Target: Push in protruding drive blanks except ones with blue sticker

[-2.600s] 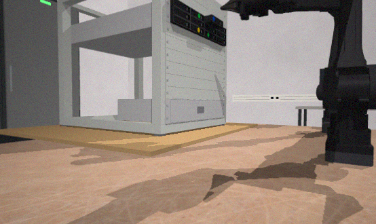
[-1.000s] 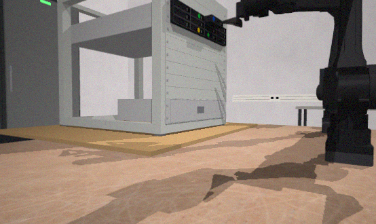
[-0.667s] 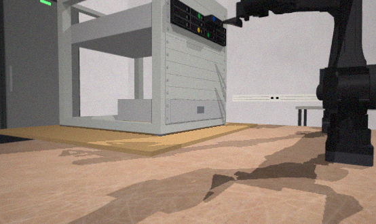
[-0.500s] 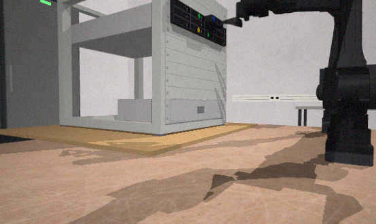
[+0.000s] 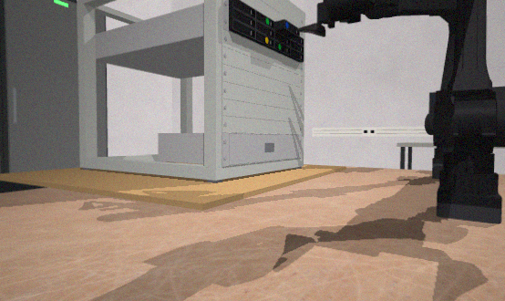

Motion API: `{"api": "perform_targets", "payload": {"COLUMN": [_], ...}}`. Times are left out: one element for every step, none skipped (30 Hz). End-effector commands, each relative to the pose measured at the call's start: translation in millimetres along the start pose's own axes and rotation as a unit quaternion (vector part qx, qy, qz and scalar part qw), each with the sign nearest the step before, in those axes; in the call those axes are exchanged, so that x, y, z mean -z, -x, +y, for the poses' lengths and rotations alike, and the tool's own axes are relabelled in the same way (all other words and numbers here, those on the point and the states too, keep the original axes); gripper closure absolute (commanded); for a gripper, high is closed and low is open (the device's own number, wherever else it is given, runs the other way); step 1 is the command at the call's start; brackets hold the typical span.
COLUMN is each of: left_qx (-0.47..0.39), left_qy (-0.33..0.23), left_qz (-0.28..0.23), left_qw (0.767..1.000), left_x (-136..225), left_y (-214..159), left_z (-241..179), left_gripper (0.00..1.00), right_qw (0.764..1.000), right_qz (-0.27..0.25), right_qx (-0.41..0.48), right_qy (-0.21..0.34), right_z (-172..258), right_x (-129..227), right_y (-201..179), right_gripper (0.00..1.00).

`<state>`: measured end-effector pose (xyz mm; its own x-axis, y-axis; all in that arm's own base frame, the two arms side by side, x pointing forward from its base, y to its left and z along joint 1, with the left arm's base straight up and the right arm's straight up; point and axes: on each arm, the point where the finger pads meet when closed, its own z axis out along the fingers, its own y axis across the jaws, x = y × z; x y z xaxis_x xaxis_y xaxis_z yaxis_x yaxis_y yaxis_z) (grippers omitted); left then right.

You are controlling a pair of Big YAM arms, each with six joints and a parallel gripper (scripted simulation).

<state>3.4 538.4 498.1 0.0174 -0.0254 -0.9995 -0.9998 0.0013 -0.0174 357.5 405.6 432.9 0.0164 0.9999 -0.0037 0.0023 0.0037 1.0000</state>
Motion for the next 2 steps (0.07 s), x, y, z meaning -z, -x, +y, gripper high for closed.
{"api": "perform_targets", "payload": {"left_qx": [-0.009,-0.009], "left_qy": [0.003,0.003], "left_qz": [-0.013,-0.013], "left_qw": [1.000,1.000], "left_x": [-6.4,-6.4], "left_y": [2.7,2.7], "left_z": [5.3,5.3], "left_gripper": [0.00,0.00], "right_qw": [1.000,1.000], "right_qz": [0.001,0.001], "right_qx": [-0.017,-0.017], "right_qy": [0.008,0.008], "right_z": [23.2,23.2], "right_x": [0.9,0.9], "right_y": [-2.1,-2.1], "right_gripper": [0.00,0.00]}}
